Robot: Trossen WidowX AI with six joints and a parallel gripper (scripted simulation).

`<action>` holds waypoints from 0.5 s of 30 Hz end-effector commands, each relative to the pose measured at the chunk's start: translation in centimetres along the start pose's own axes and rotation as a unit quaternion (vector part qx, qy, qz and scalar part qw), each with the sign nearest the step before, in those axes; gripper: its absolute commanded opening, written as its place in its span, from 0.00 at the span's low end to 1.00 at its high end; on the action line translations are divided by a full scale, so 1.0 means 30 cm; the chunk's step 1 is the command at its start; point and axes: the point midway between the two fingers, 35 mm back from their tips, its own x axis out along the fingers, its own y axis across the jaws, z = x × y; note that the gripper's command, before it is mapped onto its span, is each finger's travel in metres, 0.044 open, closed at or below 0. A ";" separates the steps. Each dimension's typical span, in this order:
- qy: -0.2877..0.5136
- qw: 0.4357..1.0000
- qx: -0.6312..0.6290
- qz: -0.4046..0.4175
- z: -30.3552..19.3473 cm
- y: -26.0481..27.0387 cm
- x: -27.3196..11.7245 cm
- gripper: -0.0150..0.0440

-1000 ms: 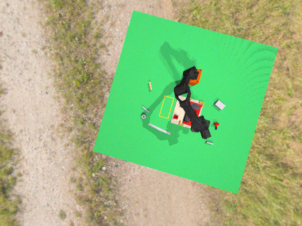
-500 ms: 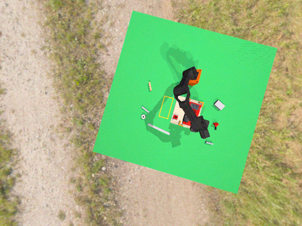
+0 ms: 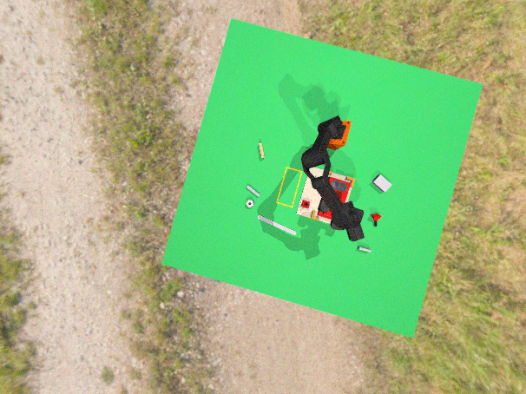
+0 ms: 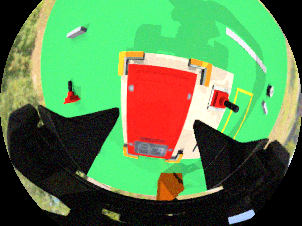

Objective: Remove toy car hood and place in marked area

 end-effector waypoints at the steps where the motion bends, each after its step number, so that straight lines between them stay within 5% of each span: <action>1: 0.000 1.000 -0.005 -0.004 -0.005 -0.003 0.013 1.00; 15: 0.000 1.000 -0.005 -0.004 -0.008 -0.002 0.040 1.00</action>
